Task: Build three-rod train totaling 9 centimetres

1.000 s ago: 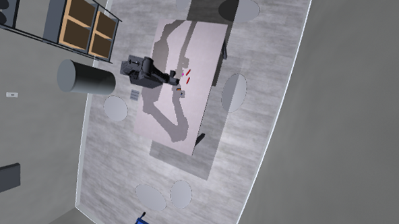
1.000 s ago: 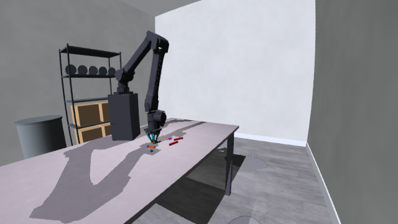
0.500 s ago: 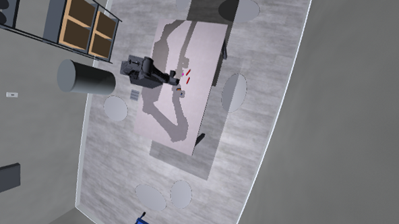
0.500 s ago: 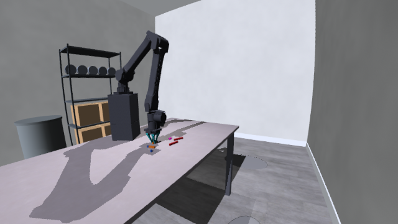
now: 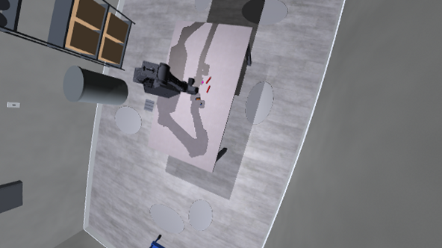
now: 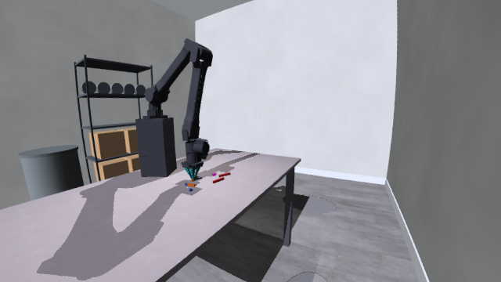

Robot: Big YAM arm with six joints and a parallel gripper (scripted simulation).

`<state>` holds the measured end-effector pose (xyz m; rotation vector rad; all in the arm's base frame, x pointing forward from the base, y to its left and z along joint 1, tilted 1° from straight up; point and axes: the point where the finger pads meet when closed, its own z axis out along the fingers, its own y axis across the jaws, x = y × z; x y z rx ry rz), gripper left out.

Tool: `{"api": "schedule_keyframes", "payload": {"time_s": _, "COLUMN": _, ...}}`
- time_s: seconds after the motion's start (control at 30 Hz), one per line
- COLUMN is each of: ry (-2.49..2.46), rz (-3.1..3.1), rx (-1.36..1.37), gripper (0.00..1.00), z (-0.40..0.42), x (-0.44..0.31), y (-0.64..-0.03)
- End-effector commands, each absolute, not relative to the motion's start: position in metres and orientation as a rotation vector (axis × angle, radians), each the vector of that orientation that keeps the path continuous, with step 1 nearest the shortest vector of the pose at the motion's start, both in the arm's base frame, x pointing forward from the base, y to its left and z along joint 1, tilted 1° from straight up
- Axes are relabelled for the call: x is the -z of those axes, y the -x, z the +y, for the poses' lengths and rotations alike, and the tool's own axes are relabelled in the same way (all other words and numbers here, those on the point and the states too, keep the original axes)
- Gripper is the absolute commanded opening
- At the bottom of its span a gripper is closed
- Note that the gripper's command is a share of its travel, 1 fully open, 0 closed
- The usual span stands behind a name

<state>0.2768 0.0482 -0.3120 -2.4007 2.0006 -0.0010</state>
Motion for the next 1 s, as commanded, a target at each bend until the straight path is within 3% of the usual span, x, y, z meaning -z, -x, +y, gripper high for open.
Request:
{"api": "schedule_keyframes", "payload": {"time_s": 0.0, "ry": 2.393, "rz": 1.992, "rx": 0.016, "gripper": 0.04, "z": 0.047, "x": 0.314, "y": -0.283}}
{"api": "schedule_keyframes", "payload": {"time_s": 0.97, "ry": 2.4, "rz": 1.998, "rx": 0.003, "gripper": 0.04, "z": 0.046, "x": 0.293, "y": -0.277}}
